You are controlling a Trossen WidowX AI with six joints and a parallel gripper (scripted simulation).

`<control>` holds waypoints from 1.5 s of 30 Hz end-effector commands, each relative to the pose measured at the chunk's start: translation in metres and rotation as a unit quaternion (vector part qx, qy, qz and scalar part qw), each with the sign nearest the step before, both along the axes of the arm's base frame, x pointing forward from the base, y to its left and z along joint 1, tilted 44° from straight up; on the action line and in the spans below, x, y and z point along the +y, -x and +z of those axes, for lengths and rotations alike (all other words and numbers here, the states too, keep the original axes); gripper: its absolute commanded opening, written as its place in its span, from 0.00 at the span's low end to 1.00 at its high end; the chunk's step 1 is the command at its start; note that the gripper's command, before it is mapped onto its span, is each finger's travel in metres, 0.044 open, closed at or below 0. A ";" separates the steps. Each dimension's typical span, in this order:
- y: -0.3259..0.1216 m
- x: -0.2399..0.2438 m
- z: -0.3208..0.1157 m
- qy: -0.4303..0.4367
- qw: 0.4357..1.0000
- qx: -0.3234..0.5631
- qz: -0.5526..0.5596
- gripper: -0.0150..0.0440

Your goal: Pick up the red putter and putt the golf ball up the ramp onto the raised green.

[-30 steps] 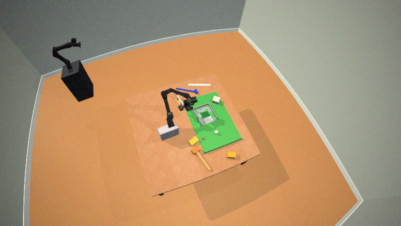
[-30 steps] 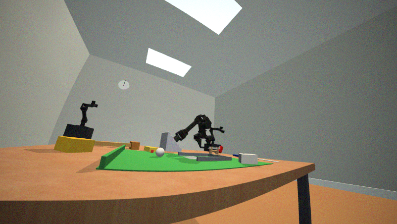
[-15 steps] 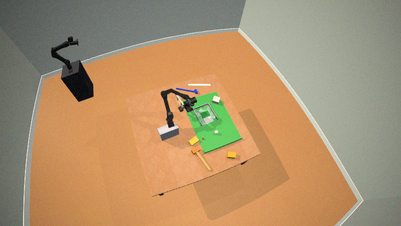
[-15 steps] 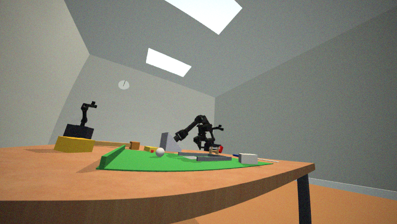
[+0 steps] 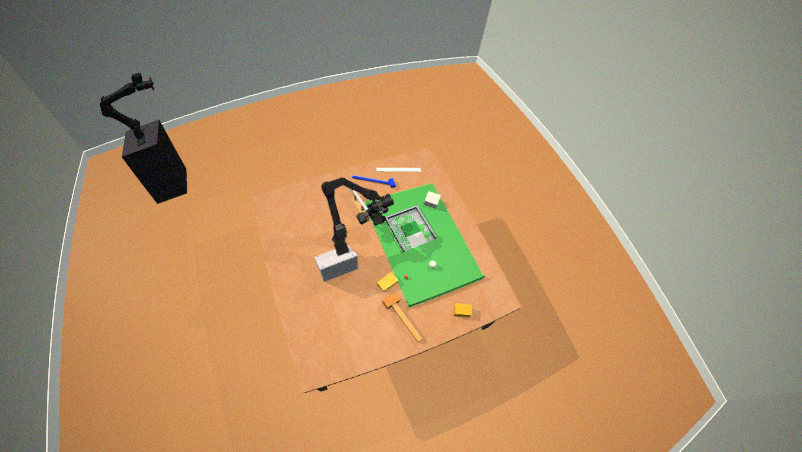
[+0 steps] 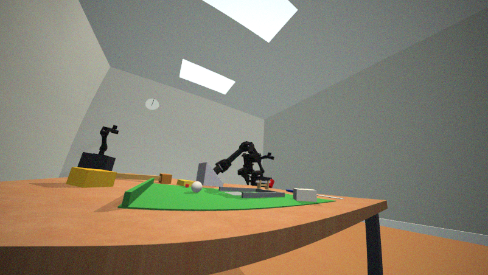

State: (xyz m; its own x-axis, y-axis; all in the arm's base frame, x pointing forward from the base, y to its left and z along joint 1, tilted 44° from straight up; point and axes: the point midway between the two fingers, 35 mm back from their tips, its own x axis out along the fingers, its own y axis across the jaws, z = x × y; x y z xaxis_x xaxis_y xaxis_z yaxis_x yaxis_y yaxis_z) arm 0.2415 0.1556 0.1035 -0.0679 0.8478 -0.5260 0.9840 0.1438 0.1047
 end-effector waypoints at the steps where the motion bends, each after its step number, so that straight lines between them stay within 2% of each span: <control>1: 0.000 0.000 0.000 0.000 1.000 -0.002 0.001 0.47; 4: 0.000 0.000 0.000 0.000 1.000 -0.002 0.001 0.33; 11: 0.000 -0.001 0.001 0.000 1.000 -0.002 0.001 0.25; 34: -0.003 -0.069 0.071 0.003 1.000 0.001 0.000 0.25; 37: -0.006 -0.068 0.062 0.010 1.000 0.007 -0.007 0.25; 45: -0.035 -0.111 0.029 0.058 0.991 0.081 -0.088 0.25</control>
State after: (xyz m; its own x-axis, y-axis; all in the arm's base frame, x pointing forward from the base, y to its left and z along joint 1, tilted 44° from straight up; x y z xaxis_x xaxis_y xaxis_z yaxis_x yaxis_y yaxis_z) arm 0.2664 0.0607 0.1434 -0.0354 0.8043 -0.5932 0.9993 0.0336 -0.0141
